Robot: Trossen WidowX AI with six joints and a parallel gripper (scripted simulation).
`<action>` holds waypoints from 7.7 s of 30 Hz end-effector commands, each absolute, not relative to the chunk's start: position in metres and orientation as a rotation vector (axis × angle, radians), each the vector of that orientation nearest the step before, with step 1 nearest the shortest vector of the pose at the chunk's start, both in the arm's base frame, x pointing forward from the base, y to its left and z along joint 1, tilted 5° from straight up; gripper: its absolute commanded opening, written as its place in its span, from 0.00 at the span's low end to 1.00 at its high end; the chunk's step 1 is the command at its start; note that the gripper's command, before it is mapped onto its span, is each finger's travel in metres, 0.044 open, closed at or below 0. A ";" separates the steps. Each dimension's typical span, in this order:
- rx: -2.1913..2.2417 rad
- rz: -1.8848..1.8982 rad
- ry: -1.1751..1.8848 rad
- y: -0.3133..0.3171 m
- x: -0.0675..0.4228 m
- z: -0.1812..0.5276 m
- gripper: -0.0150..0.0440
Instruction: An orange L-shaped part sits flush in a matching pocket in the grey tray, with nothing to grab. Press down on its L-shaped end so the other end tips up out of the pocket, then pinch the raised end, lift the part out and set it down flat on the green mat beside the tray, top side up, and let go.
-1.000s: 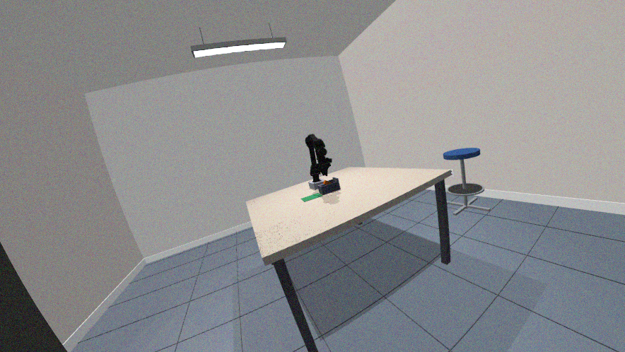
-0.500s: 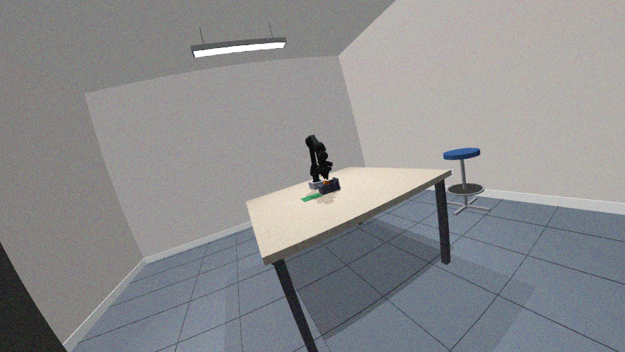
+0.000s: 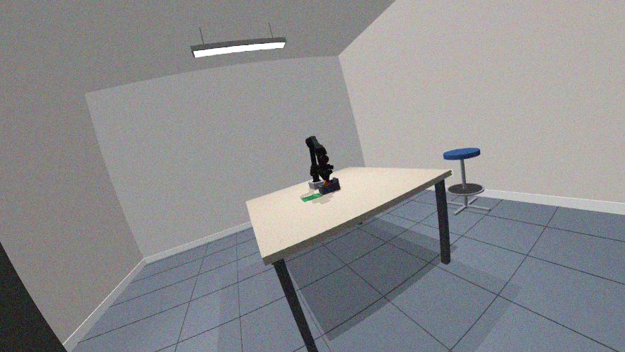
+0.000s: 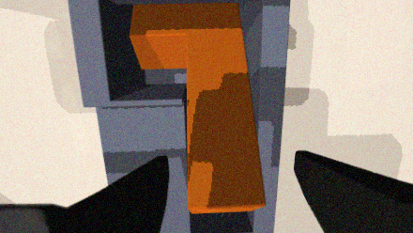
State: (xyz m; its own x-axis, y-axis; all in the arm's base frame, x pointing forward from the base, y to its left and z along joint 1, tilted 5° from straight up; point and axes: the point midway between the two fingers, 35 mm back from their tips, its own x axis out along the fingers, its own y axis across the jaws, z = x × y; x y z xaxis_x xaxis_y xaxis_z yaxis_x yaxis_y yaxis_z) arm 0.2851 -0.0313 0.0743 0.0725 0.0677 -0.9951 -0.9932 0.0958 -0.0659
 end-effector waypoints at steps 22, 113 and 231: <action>-1.120 1.124 1.150 -0.030 0.285 0.065 0.38; -1.118 1.124 1.160 -0.109 0.265 0.143 0.25; -1.129 1.109 1.166 -0.201 0.249 0.137 0.93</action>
